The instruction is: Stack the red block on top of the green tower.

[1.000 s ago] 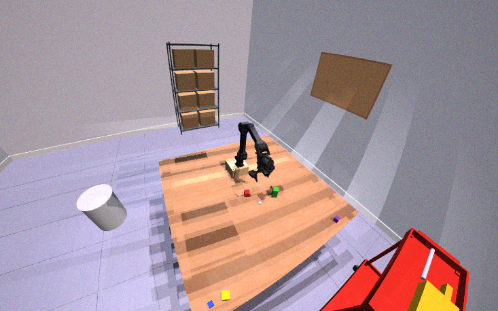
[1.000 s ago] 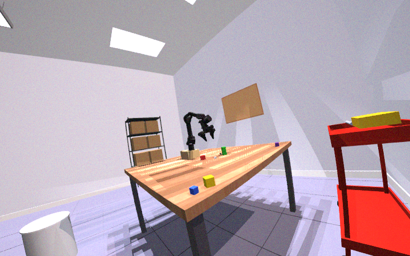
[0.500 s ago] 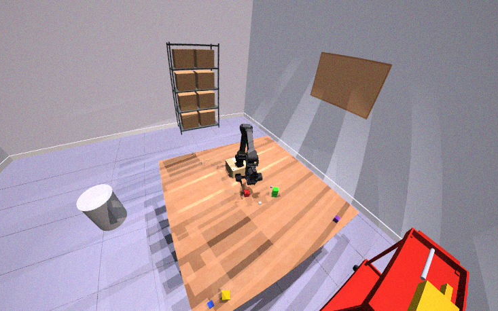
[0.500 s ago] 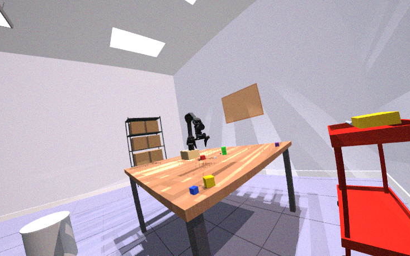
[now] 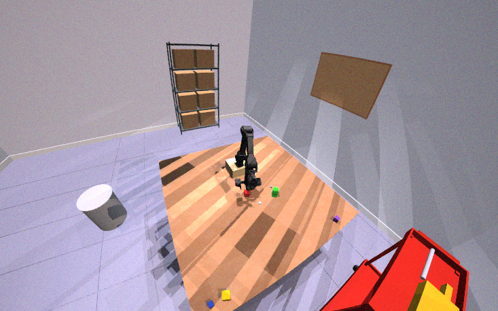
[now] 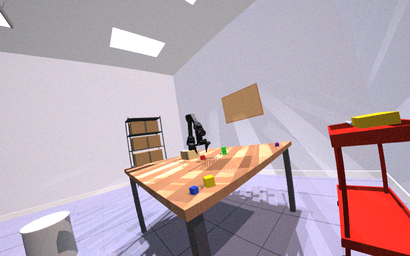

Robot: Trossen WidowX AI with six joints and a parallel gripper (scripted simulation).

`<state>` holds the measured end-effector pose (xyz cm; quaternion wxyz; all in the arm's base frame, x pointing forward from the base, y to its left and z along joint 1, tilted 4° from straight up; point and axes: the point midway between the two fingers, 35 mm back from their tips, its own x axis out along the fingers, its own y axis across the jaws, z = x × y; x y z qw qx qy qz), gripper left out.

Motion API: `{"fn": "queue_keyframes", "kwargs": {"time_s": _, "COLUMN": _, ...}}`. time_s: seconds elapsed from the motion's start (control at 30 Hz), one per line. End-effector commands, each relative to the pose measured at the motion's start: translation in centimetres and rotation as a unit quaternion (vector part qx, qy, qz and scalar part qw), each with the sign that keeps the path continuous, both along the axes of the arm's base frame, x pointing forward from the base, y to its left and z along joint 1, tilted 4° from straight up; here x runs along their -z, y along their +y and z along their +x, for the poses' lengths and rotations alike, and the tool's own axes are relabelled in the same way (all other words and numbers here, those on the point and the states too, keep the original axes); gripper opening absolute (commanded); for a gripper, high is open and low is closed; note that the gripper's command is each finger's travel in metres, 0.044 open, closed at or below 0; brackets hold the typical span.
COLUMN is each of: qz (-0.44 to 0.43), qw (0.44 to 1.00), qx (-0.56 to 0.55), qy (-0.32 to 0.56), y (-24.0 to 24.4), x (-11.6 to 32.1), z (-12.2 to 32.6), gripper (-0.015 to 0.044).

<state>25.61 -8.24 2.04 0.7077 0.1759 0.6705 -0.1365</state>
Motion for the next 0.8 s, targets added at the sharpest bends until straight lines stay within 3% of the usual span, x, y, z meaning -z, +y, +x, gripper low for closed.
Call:
{"fn": "queue_keyframes", "kwargs": {"time_s": 0.0, "qz": -0.002, "qw": 1.000, "qx": 0.003, "qy": -0.002, "y": 0.0, "x": 0.6, "z": 0.2, "gripper": 0.0440}}
{"fn": "queue_keyframes", "kwargs": {"time_s": 0.77, "qz": -0.002, "qw": 1.000, "qx": 0.003, "qy": -0.002, "y": 0.1, "x": 3.9, "z": 0.5, "gripper": 0.0440}}
